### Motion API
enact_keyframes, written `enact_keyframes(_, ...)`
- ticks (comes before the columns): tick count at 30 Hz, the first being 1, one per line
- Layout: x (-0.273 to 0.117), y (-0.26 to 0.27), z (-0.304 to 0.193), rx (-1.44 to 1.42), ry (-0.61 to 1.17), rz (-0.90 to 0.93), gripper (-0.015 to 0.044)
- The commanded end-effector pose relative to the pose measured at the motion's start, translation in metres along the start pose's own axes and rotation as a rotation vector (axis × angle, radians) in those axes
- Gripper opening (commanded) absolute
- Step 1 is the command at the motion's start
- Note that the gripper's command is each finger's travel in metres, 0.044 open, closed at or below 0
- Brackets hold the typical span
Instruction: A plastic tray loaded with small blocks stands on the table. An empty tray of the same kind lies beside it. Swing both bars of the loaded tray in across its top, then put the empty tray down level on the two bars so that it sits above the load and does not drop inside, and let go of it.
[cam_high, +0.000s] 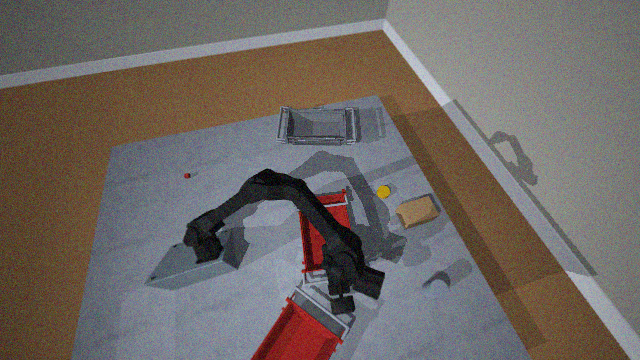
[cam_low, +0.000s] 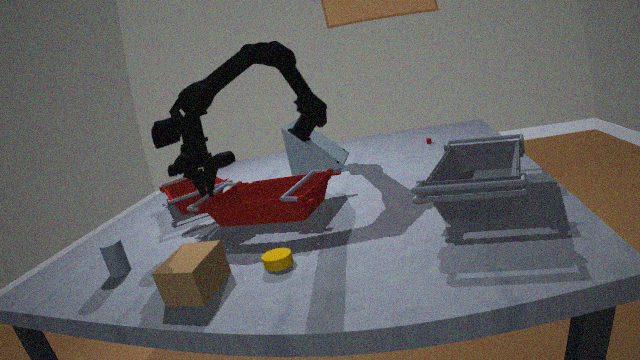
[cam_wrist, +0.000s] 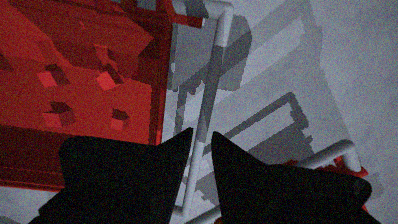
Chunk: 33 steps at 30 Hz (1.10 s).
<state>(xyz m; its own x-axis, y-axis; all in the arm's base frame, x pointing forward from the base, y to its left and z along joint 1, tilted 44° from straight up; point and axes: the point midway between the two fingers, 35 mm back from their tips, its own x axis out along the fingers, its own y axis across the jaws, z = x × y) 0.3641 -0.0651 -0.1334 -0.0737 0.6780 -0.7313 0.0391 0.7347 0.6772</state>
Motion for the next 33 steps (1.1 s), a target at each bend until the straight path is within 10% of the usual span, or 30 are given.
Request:
enact_keyframes(1, 0.021, 0.001, -0.003, 0.007, 0.006, 0.008, 0.0089)
enact_keyframes(33, -0.003, 0.067, -0.002, 0.007, 0.007, 0.011, 0.0089)
